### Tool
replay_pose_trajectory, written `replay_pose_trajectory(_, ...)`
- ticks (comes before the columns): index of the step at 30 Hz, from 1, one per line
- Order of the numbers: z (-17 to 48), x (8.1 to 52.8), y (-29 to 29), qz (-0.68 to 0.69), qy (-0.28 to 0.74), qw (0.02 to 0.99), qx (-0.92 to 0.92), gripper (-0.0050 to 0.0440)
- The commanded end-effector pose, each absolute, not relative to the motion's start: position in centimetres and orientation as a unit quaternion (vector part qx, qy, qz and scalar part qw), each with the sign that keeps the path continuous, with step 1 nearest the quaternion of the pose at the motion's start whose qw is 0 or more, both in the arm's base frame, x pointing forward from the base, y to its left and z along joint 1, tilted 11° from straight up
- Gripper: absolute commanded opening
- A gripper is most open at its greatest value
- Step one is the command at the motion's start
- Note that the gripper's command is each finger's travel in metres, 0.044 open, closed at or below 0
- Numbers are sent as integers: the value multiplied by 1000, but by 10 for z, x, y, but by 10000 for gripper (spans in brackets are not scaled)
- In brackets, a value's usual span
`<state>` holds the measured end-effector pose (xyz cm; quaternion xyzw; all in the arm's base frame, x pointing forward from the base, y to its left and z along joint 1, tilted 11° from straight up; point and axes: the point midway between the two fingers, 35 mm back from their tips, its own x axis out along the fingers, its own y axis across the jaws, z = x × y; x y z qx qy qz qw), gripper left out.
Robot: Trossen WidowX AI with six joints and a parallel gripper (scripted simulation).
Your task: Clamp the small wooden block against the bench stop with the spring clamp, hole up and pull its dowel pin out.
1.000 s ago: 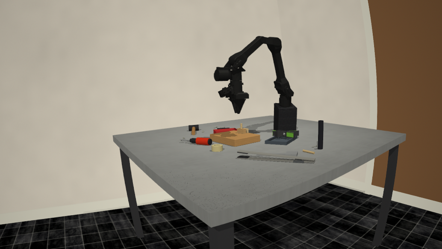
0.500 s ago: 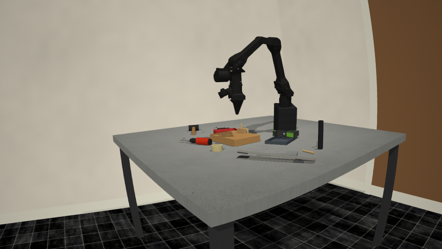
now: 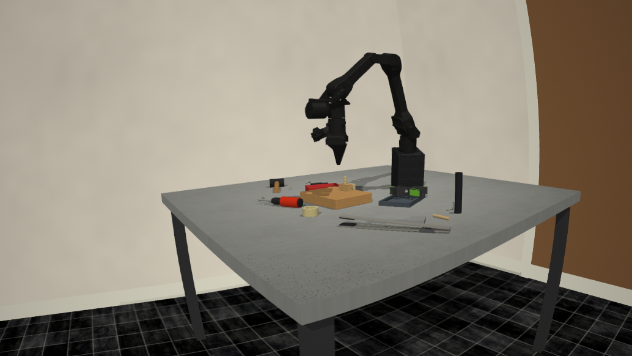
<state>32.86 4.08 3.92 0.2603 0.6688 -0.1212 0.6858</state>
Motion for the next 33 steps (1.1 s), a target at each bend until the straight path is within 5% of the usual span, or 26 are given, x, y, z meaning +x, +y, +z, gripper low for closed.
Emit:
replay_pose_trajectory(1, 34, 329, 41, -146, 667, 674, 281, 0)
replay_pose_trajectory(33, 24, 332, 43, -278, 624, 603, 412, 0)
